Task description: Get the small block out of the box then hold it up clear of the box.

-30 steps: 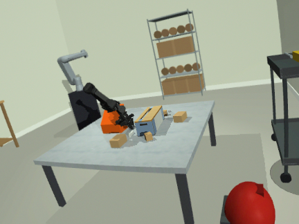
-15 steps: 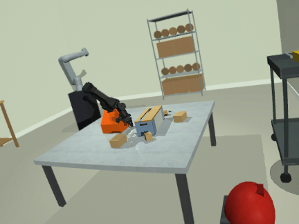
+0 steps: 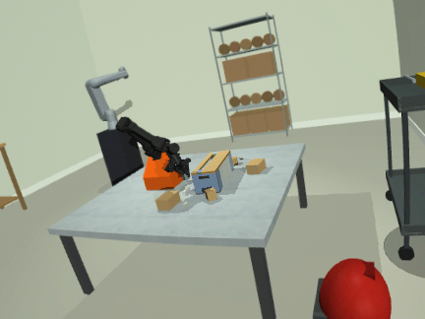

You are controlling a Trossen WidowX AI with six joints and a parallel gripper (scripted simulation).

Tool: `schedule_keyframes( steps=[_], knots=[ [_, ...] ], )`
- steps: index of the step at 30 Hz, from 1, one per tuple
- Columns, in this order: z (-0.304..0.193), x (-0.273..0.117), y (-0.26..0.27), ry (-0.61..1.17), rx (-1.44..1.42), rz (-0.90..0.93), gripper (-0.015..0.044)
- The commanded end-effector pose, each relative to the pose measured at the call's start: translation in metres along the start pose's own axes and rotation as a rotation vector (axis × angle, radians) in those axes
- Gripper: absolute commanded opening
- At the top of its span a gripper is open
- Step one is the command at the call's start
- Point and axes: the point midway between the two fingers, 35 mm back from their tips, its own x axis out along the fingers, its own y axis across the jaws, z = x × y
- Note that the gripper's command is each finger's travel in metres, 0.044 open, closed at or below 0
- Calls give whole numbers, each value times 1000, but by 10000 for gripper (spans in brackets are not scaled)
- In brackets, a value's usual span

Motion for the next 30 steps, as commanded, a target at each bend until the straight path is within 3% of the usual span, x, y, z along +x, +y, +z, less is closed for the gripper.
schedule_keyframes(
  steps=[1,30],
  knots=[
    [-2,-4,-2,-9,-166,-2,0],
    [-14,-30,-12,-58,-1275,-30,0]
  ],
)
